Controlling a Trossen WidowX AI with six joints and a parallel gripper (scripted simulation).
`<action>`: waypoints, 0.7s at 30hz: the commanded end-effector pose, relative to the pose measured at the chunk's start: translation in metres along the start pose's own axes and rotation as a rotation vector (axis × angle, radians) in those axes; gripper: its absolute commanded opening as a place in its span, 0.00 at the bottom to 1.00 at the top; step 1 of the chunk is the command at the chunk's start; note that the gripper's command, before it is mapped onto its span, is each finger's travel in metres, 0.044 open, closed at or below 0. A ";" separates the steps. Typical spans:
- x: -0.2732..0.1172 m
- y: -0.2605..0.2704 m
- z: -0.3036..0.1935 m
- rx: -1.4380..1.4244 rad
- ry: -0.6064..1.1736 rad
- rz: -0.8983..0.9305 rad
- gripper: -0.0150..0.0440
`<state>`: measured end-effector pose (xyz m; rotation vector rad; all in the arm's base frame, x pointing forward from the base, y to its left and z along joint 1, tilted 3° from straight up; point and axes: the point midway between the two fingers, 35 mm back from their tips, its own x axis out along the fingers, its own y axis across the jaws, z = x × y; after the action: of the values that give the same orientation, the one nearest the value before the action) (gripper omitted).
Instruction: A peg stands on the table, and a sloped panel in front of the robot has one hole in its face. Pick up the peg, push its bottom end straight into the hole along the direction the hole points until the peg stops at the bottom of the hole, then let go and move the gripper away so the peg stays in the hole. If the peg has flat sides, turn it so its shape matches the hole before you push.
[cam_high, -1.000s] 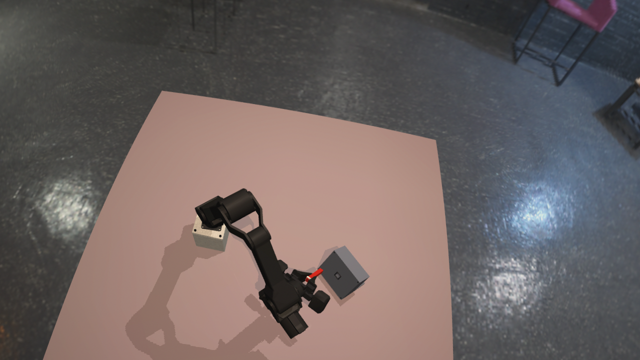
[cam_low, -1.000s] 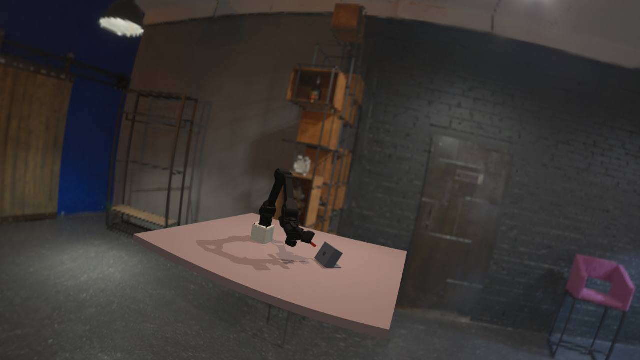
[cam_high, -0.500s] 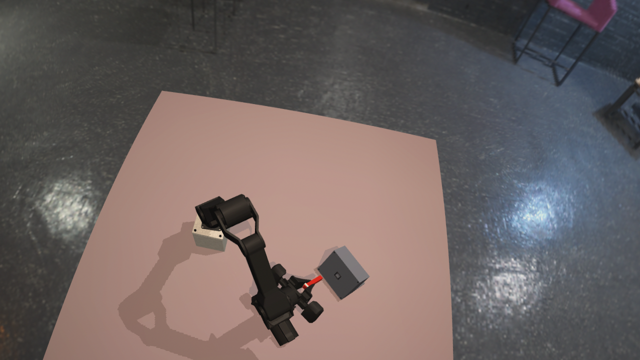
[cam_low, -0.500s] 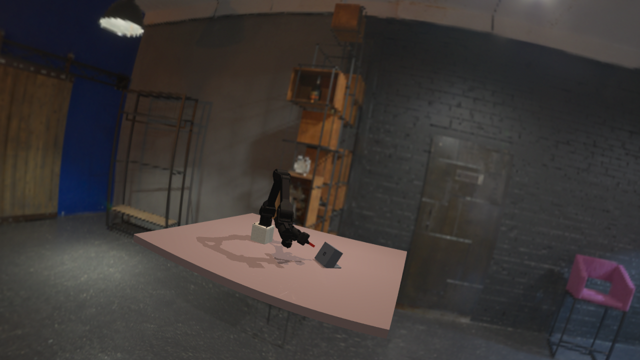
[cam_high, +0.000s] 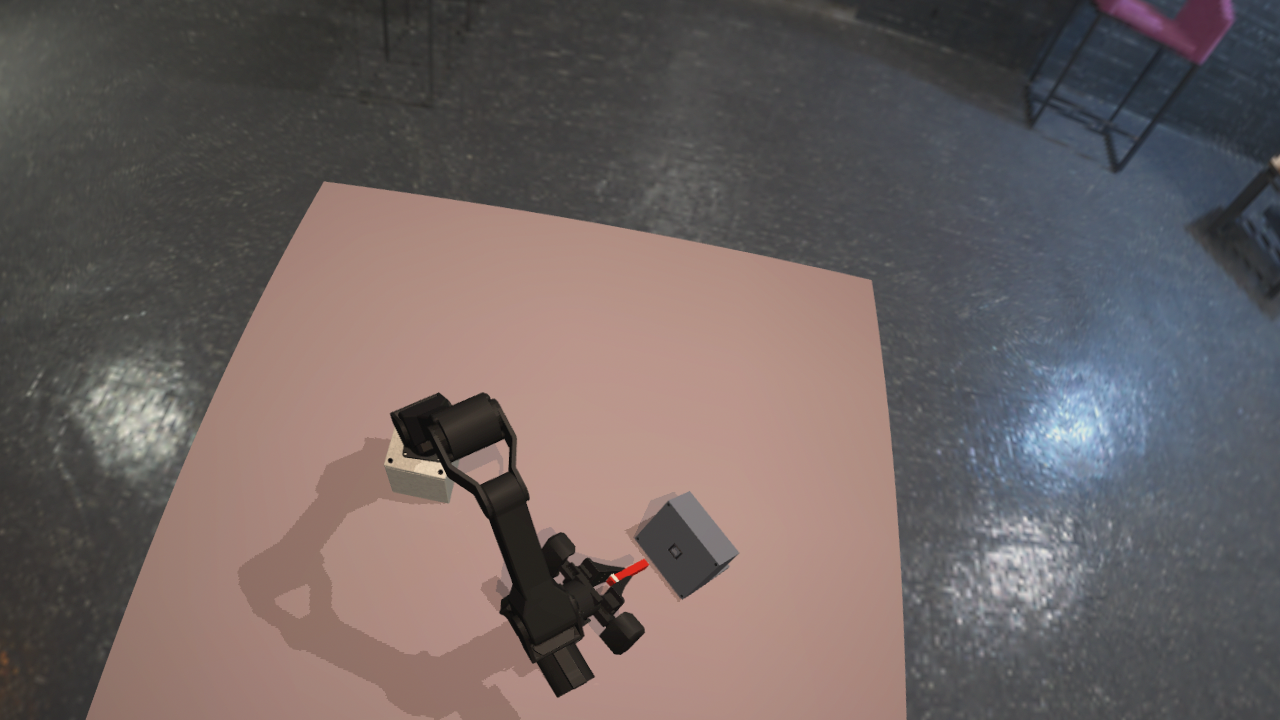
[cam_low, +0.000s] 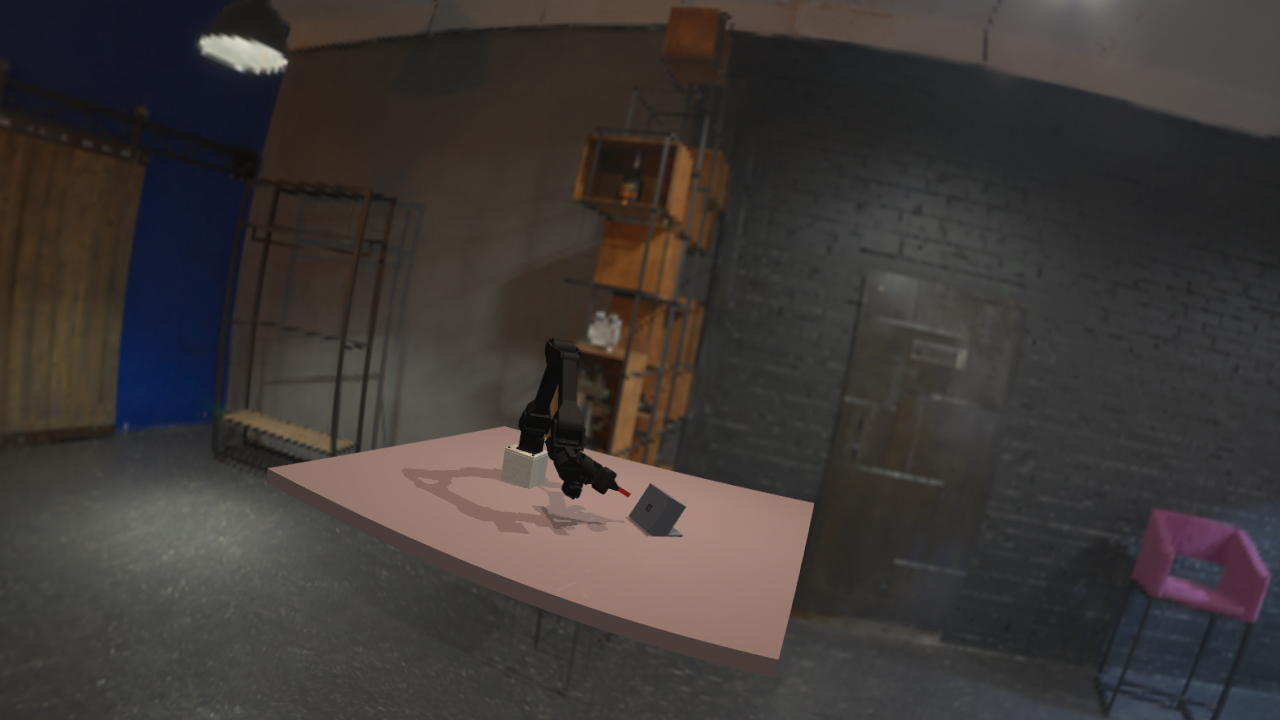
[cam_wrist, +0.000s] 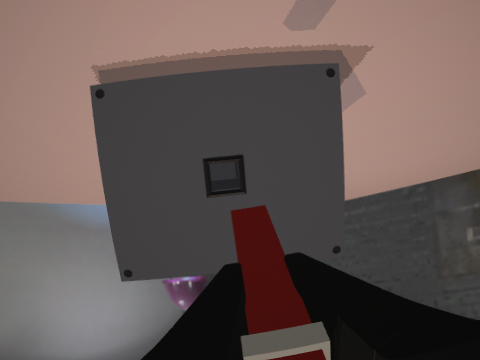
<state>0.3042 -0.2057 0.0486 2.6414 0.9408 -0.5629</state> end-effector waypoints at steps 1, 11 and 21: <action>0.006 -0.001 0.001 0.017 0.008 0.001 0.25; 0.016 0.001 0.002 0.031 0.013 0.010 0.25; 0.027 0.003 0.002 0.044 0.021 0.019 0.25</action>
<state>0.3219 -0.1986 0.0379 2.6797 0.9137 -0.5597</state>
